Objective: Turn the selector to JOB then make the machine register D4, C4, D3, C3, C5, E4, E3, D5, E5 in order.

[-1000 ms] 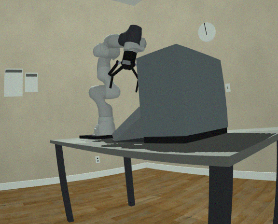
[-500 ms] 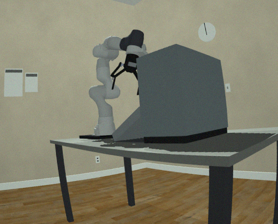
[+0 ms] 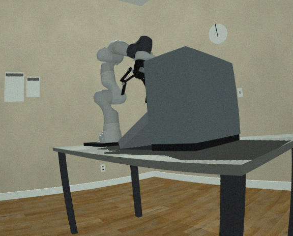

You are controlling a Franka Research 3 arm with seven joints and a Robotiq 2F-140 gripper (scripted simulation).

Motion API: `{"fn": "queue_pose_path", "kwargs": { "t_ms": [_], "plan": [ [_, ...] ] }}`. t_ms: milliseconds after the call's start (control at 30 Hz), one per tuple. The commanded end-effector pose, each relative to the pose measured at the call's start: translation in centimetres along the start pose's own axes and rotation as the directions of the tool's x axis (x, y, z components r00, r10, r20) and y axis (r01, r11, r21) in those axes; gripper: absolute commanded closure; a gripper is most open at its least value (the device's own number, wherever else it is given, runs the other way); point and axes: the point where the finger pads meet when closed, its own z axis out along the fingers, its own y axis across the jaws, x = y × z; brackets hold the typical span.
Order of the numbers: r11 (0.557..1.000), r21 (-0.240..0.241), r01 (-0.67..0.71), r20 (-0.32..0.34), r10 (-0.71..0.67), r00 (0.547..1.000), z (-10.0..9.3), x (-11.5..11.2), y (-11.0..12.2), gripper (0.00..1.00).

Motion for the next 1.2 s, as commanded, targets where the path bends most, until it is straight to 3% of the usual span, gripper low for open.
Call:
{"fn": "queue_pose_path", "kwargs": {
  "t_ms": [0,667,1167],
  "plan": [
    [0.987,0.000,0.158,-0.054,-0.158,0.986,-0.2,0.6,-0.4,0.00],
    [0.891,-0.054,0.450,-0.163,-0.452,0.877,0.0,-0.3,-2.9,0.00],
    [0.726,-0.131,0.675,-0.242,-0.684,0.688,0.1,-1.1,-5.2,0.00]
  ]
}}
